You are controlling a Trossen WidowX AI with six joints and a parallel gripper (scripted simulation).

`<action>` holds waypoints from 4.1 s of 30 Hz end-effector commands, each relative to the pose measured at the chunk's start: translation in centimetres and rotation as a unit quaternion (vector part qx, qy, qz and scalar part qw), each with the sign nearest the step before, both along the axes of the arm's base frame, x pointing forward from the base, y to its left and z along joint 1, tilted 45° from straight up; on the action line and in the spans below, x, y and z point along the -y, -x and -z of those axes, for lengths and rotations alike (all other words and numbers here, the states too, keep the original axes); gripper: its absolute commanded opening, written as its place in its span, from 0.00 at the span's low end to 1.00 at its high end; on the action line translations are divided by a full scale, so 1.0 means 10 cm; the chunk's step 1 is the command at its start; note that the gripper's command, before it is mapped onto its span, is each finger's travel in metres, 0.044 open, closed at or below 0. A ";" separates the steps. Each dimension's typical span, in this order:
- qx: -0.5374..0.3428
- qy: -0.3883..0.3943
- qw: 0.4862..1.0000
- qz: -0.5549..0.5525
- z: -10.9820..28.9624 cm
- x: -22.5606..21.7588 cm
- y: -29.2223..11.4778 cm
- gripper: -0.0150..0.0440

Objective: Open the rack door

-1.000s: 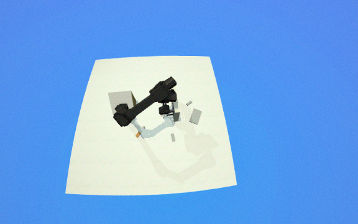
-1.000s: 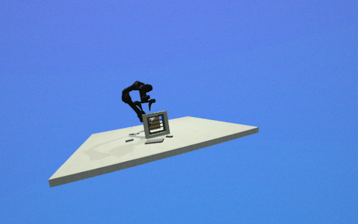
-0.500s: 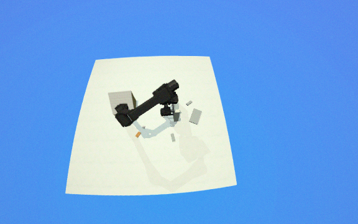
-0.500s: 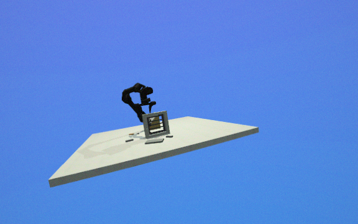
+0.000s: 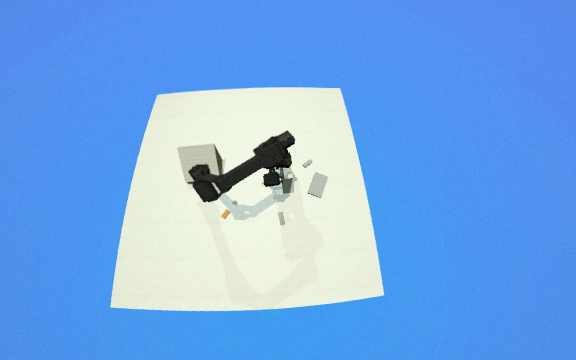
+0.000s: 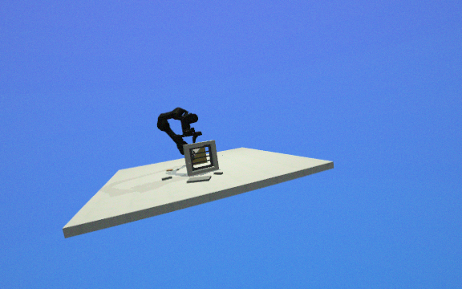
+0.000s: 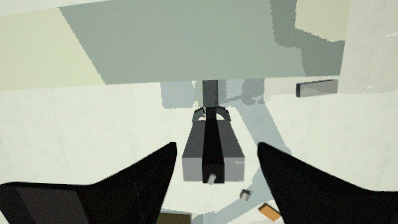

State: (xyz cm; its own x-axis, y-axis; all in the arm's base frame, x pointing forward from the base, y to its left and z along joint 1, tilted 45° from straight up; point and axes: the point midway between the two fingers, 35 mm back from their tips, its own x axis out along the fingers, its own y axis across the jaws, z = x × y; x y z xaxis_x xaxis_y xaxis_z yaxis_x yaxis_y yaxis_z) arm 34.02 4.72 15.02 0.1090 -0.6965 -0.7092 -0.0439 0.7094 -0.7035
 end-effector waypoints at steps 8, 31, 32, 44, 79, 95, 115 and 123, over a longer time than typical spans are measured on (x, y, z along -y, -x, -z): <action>-0.027 0.001 0.999 0.017 0.18 0.14 0.00 0.75; -0.028 0.001 0.999 0.017 0.18 0.14 0.00 0.29; -0.028 0.001 0.999 0.017 0.18 0.14 0.00 0.29; 0.118 -0.016 0.979 0.164 0.18 0.14 0.00 0.29; 0.556 -0.063 0.579 0.592 0.18 0.14 0.00 0.29; 0.556 -0.063 0.579 0.592 0.18 0.14 0.00 0.73; 0.327 -0.039 0.868 0.372 0.18 0.14 0.00 0.75; 0.199 -0.025 0.948 0.245 0.18 0.14 0.00 0.75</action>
State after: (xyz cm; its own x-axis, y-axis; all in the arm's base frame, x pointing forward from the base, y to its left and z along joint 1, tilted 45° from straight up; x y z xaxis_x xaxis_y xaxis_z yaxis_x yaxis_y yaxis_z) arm 34.02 3.35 13.34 0.0482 -0.6987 -0.7138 0.6947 0.5369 -0.4786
